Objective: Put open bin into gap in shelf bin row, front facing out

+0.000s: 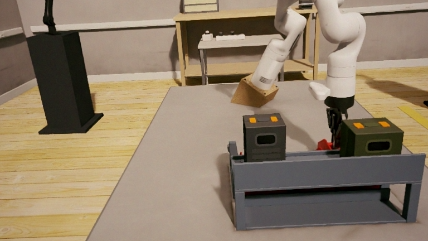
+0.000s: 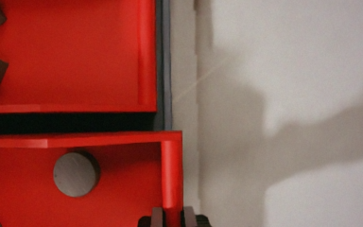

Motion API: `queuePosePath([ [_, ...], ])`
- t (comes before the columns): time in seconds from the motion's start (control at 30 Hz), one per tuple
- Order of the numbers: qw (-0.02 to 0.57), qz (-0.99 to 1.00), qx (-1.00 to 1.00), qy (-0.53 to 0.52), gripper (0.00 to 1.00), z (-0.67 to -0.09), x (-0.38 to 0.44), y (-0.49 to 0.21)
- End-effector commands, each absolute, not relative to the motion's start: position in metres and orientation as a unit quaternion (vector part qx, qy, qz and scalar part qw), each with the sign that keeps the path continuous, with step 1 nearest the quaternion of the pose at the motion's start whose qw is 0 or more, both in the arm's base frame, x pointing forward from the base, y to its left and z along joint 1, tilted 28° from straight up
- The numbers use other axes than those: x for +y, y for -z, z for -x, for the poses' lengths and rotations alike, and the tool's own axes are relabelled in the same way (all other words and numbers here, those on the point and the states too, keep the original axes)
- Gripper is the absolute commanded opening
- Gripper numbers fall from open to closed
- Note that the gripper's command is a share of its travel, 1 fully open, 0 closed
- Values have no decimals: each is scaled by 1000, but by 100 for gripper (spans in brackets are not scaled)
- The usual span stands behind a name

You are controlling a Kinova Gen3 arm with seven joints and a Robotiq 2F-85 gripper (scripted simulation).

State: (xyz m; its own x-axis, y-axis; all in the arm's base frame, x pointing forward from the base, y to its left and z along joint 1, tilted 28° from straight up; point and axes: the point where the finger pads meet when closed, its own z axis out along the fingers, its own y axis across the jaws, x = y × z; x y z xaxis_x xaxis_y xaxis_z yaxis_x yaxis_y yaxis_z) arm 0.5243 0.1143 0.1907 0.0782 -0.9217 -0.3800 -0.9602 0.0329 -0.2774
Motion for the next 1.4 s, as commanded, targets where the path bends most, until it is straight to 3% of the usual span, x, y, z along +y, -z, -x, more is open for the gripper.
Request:
queuePosePath([
  [0.0, 240, 694, 678, -39, 10, -527, 114, -193],
  [1.37, 240, 694, 678, -39, 10, -541, 113, -199],
])
